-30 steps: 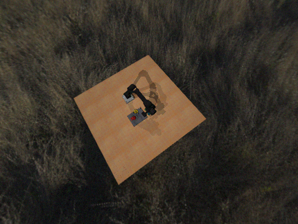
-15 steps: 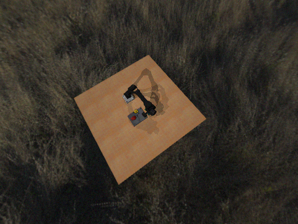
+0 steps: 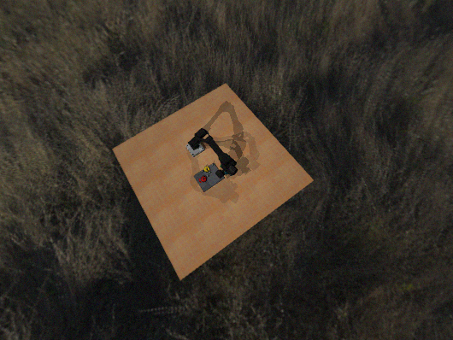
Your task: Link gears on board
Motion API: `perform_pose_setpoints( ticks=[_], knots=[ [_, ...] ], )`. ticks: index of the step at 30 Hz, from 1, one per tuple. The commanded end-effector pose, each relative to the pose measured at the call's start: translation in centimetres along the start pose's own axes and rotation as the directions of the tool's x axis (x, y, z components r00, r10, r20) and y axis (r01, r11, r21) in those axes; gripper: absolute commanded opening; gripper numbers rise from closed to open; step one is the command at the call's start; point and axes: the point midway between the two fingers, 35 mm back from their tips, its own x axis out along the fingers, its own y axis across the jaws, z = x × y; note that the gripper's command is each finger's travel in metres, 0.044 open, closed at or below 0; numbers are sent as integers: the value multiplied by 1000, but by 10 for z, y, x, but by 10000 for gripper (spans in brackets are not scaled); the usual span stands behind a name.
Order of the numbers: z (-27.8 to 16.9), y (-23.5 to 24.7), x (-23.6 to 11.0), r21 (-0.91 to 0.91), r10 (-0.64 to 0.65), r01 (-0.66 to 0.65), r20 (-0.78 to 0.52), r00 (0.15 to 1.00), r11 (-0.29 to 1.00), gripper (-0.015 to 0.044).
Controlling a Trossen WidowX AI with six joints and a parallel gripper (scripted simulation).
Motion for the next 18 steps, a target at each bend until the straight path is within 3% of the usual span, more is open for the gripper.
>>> perform_pose_setpoints(
  ticks=[1,4,14,18],
  knots=[
    [0,1,1,4,5,-5,-1,1000,1000,151],
    [0,1,1,4,5,-5,-1,1000,1000,72],
    [0,1,1,4,5,-5,-1,1000,1000,0],
    [1,1,-4,5,6,-6,-2,1000,1000,0]
  ],
)
